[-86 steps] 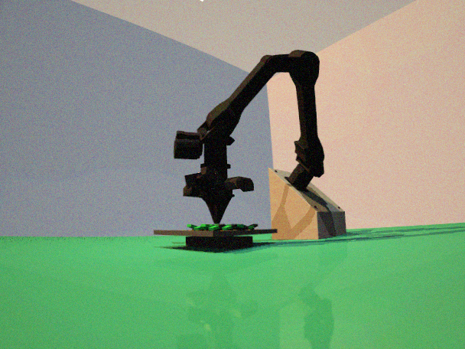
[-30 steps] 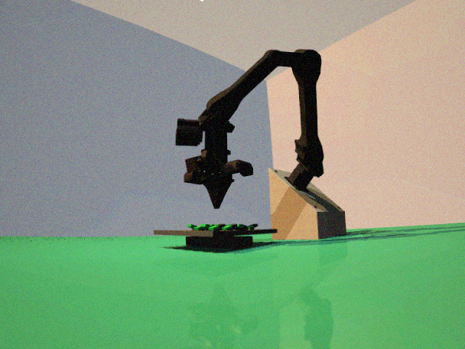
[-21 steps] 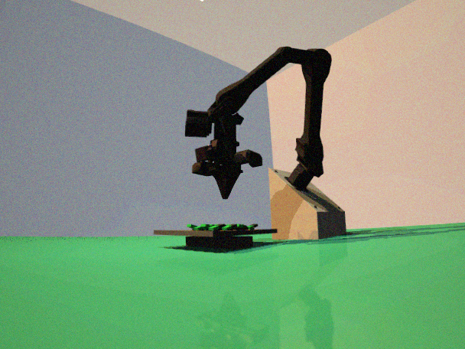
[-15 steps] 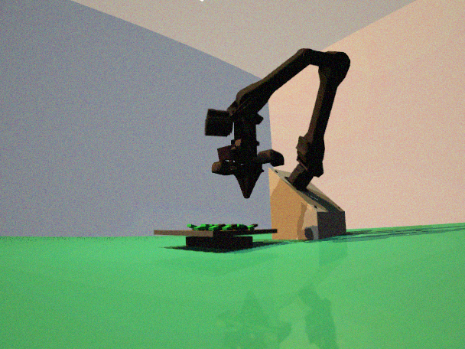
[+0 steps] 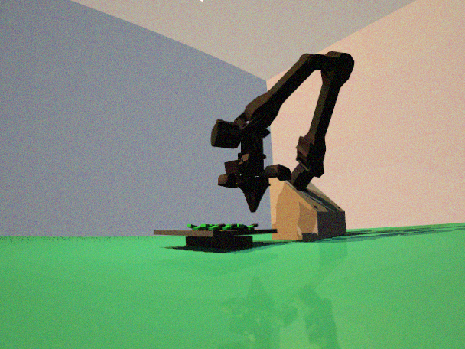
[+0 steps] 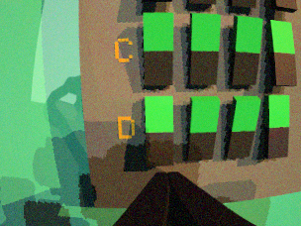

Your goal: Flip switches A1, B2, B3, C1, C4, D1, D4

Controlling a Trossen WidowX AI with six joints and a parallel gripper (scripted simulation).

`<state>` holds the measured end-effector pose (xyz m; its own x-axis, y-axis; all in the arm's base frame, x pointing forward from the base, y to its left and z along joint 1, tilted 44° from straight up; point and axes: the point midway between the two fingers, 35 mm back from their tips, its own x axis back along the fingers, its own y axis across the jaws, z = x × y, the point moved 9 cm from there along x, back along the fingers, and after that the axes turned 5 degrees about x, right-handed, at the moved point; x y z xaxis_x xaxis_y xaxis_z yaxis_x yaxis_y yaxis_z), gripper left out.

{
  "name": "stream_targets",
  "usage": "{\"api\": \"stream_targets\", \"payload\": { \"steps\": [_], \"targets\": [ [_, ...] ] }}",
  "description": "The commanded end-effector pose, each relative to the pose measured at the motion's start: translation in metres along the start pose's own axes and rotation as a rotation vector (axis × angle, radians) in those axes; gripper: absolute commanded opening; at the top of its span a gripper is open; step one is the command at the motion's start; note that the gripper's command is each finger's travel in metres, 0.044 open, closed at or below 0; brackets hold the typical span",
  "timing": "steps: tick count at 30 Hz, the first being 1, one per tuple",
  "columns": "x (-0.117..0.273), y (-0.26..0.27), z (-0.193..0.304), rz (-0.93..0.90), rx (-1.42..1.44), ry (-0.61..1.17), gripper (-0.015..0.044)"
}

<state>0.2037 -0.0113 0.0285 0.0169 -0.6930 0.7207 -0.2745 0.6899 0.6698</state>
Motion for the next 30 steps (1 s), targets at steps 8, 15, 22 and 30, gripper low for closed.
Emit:
{"api": "stream_targets", "payload": {
  "steps": [8,15,22,30],
  "targets": [
    [-0.014,0.001,0.001,-0.005,-0.004,-0.004,0.0000],
    [-0.023,0.001,0.001,-0.005,-0.005,-0.004,0.0000],
    [-0.028,0.001,0.002,-0.005,-0.005,-0.004,0.0000],
    [-0.028,0.001,0.002,-0.005,-0.005,-0.004,0.0000]
  ]
}}
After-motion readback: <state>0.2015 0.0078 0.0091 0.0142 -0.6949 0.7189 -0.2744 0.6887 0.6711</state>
